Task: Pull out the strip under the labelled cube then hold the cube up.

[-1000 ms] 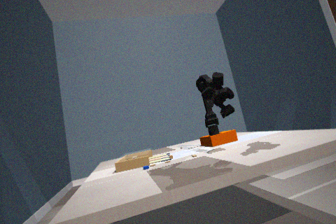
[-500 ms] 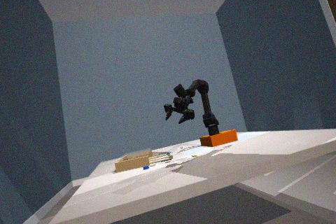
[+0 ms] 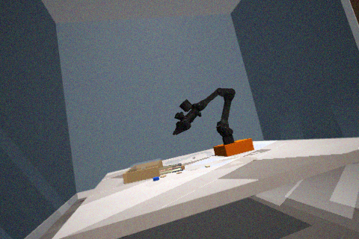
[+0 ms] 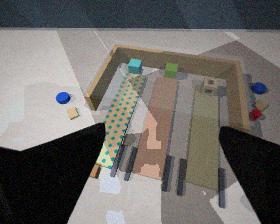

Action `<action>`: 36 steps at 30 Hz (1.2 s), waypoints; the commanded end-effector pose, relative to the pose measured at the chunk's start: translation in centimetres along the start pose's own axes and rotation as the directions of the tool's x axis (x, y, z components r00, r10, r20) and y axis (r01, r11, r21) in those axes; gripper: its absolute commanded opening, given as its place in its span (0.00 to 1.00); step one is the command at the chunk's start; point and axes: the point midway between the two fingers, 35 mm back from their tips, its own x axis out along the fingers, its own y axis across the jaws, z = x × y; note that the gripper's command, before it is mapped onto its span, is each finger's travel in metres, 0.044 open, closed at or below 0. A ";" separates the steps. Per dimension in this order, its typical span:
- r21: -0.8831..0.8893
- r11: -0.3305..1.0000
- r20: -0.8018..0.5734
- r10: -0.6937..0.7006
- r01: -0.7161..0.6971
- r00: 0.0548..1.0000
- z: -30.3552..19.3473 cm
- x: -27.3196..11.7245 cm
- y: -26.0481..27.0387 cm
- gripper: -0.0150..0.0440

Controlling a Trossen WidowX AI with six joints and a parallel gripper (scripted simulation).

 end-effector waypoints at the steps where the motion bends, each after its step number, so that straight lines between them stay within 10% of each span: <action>1: 0.054 0.998 0.007 -0.013 0.012 1.000 -0.3 -0.2 -0.9 0.93; 11: 0.054 0.998 0.007 -0.013 0.012 1.000 -0.3 -0.2 -0.9 0.93; 26: 0.107 0.988 -0.593 -0.026 0.111 0.804 -3.1 7.5 -6.1 0.26; 36: 0.147 0.977 -0.806 0.028 0.154 0.591 -6.1 10.7 -9.1 0.25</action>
